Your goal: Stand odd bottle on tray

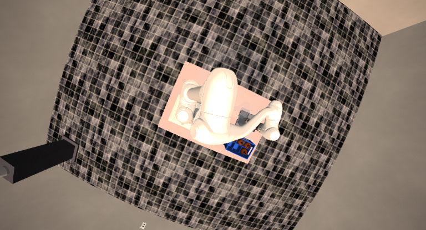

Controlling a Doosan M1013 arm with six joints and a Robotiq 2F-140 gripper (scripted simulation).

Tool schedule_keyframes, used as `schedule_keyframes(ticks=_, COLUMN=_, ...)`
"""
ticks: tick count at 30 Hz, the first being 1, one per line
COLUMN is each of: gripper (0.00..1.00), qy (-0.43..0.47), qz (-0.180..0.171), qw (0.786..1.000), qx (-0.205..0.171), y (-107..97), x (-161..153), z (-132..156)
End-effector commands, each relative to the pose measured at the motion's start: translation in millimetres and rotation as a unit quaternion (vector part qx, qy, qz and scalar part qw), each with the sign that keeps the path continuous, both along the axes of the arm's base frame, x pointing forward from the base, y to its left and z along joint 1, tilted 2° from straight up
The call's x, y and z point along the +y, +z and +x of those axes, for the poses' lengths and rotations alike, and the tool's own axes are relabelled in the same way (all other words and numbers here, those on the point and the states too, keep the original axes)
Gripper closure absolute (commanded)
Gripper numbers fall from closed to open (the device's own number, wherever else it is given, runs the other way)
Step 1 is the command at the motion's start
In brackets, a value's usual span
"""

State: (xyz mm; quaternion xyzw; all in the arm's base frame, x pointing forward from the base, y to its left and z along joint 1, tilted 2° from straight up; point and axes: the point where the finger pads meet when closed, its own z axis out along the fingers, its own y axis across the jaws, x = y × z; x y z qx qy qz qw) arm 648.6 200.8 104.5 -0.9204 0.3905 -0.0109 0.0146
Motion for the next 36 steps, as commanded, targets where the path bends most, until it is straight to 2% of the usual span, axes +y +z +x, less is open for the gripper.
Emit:
schedule_keyframes(ticks=1, gripper=1.0, qy=0.0, qz=0.0, qw=1.0, qx=0.0, y=-1, x=0, z=0)
schedule_keyframes(ticks=36, gripper=1.0, qy=0.0, qz=0.0, qw=1.0, qx=0.0, y=-14, x=0, z=0)
